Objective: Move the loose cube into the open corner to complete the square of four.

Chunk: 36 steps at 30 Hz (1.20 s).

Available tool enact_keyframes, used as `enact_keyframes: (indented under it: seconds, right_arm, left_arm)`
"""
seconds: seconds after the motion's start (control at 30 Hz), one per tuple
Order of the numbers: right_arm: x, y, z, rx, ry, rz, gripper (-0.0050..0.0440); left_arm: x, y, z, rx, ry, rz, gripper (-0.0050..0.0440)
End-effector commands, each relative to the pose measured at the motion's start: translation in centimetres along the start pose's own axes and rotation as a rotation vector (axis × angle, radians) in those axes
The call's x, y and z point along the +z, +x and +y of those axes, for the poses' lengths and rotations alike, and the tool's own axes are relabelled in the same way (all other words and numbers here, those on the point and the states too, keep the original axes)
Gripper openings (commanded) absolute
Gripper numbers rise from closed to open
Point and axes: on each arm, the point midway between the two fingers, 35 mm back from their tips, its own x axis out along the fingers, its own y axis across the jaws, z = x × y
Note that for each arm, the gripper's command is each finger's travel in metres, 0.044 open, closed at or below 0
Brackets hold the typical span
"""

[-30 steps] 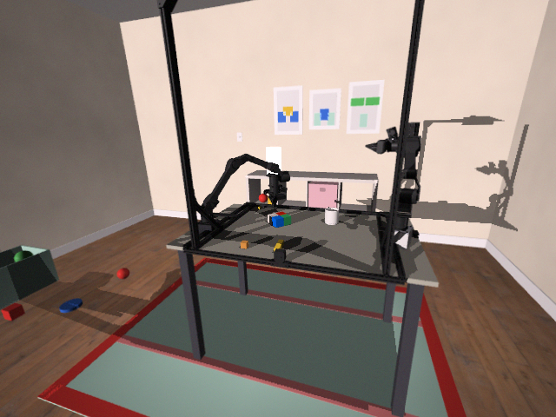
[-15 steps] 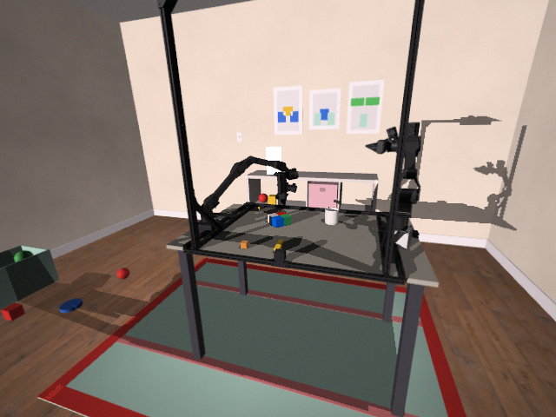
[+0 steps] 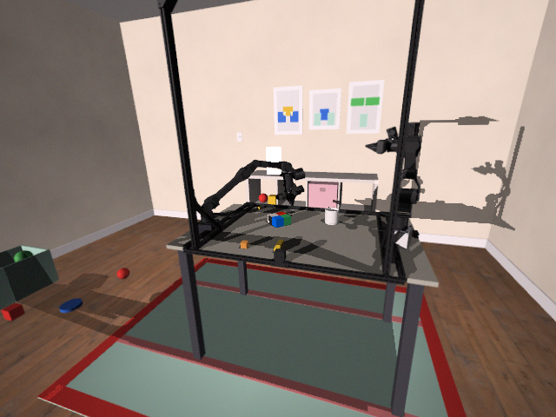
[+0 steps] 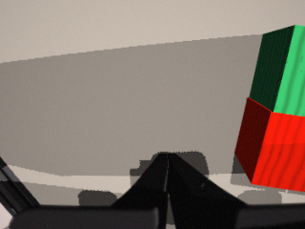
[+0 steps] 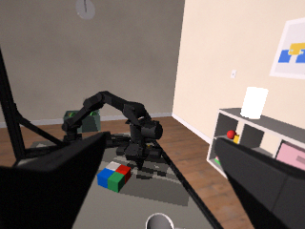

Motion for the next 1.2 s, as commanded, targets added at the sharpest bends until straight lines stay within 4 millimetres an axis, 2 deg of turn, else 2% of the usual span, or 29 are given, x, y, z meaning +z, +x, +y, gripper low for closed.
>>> enact_keyframes:
  seconds: [0.0, 0.87, 0.93, 1.1, 1.17]
  right_arm:
    - [0.0, 0.0, 0.1, 0.004, 0.004, 0.0, 0.04]
    - [0.0, 0.0, 0.1, 0.004, 0.004, 0.0, 0.04]
    - [0.0, 0.0, 0.1, 0.004, 0.004, 0.0, 0.04]
    - [0.0, 0.0, 0.1, 0.004, 0.004, 0.0, 0.04]
    - [0.0, 0.0, 0.1, 0.004, 0.004, 0.0, 0.04]
  left_arm:
    - [0.2, 1.1, 0.0, -0.016, 0.065, 0.001, 0.0]
    - [0.2, 1.2, 0.0, -0.016, 0.065, 0.001, 0.0]
    - [0.1, 1.8, -0.1, -0.016, 0.065, 0.001, 0.0]
    - [0.0, 4.8, -0.5, -0.016, 0.065, 0.001, 0.0]
    - [0.0, 5.2, -0.5, -0.019, 0.067, 0.002, 0.0]
